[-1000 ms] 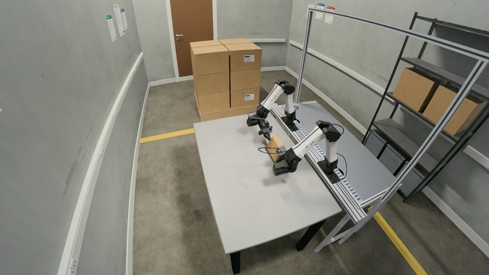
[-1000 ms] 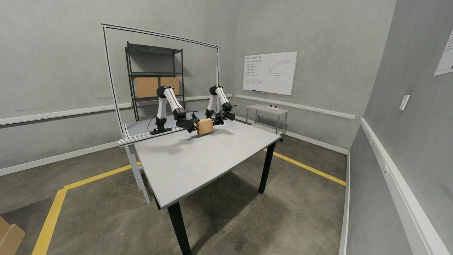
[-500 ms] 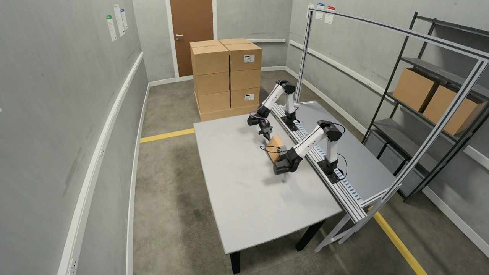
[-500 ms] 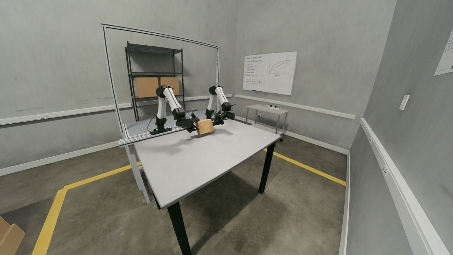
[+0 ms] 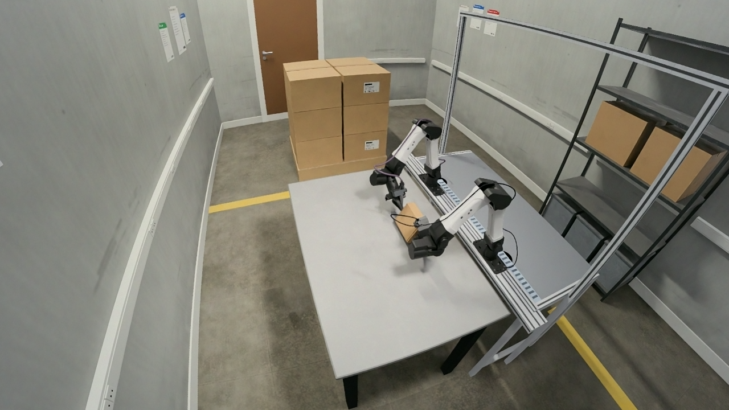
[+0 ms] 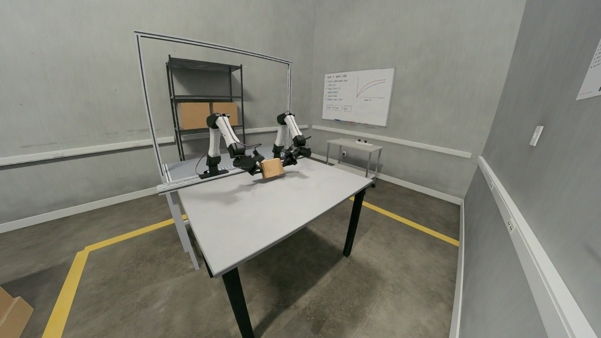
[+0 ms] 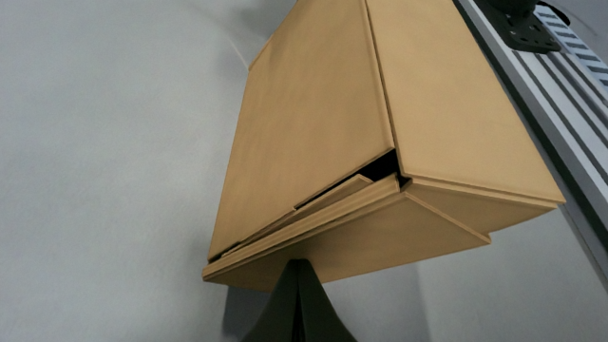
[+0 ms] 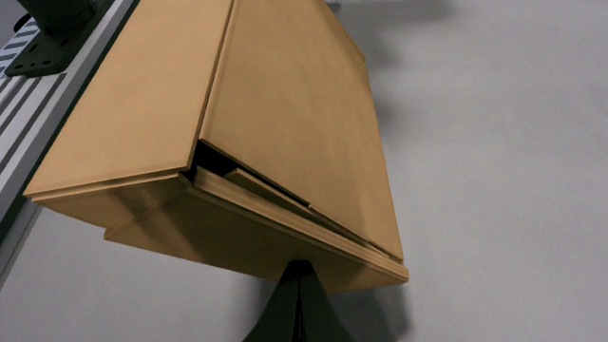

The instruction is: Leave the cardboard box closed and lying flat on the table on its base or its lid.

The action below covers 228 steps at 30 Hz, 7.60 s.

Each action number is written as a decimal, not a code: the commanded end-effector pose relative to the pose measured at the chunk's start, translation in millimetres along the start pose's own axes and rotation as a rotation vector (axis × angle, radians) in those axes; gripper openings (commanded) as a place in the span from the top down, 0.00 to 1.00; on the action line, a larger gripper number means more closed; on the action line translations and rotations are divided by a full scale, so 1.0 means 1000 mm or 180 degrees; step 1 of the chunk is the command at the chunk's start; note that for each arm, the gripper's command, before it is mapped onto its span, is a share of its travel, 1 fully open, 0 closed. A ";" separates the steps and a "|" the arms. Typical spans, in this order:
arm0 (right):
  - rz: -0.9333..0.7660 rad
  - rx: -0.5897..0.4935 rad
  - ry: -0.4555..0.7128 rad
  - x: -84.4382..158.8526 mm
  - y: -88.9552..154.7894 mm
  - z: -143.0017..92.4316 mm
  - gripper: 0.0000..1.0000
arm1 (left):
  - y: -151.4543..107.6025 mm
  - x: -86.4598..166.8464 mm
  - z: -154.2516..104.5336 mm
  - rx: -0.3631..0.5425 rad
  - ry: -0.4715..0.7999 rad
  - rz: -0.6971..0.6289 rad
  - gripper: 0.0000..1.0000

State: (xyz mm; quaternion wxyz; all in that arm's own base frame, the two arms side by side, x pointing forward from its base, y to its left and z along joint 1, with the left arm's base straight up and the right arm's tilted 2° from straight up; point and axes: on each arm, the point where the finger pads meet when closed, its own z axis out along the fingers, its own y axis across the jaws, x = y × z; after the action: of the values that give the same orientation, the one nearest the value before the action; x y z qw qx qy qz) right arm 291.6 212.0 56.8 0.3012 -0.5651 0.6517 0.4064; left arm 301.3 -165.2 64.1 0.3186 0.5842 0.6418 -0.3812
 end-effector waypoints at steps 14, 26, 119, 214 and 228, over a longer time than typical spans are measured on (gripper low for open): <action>-0.0457 0.0179 -0.0105 -0.019 -0.002 0.000 0.99 | 0.000 -0.013 0.003 -0.0140 -0.0065 0.0359 0.99; -0.0651 0.0303 -0.0098 -0.019 -0.005 0.000 0.99 | 0.002 -0.013 0.003 -0.0246 -0.0066 0.0544 0.99; -0.1807 0.0961 -0.0127 -0.026 -0.019 -0.002 0.99 | 0.014 -0.011 0.004 -0.0856 -0.0070 0.1631 0.99; -0.1882 0.1012 -0.0093 0.004 -0.024 0.015 0.99 | 0.020 0.006 0.015 -0.0950 -0.0065 0.1796 0.99; -0.1877 0.1014 -0.0095 0.008 -0.025 0.018 0.99 | 0.019 0.008 0.016 -0.0960 -0.0068 0.1807 0.99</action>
State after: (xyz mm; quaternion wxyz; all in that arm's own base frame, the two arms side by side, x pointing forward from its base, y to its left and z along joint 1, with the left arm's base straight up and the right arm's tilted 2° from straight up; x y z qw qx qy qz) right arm 316.1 212.9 35.6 0.4905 -0.6644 0.5289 0.1956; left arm 324.1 -163.8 44.6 0.4939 0.6750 0.5195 -0.1747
